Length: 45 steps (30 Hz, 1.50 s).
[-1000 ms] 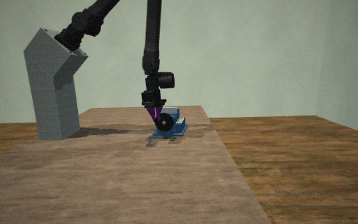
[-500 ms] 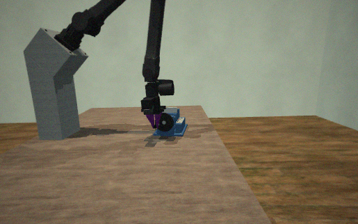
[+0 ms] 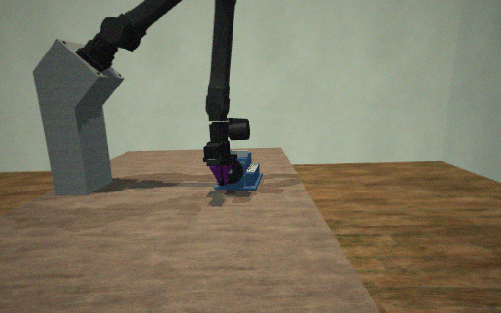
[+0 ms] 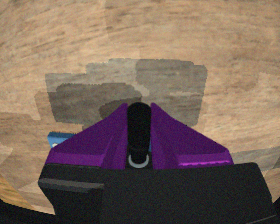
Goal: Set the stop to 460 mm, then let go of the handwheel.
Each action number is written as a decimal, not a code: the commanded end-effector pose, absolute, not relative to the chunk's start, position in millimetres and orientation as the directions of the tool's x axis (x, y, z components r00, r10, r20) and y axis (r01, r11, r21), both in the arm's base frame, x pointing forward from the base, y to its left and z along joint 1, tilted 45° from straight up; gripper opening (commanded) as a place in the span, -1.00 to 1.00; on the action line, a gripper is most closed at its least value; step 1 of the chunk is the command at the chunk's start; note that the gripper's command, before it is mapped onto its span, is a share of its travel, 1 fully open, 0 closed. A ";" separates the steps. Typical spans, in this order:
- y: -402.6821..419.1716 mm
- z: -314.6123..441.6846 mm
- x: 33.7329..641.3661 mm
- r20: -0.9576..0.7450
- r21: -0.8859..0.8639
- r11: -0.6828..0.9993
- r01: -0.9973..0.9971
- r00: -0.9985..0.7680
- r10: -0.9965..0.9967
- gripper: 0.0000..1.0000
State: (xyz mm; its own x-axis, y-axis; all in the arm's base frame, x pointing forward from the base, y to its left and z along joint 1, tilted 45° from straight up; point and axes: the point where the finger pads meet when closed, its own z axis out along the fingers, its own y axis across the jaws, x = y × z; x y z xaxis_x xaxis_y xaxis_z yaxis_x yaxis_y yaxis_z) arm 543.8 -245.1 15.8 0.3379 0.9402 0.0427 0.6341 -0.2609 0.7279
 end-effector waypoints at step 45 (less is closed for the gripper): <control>-258.0 66.8 593.1 0.047 0.724 -0.264 0.637 0.336 0.941 -0.87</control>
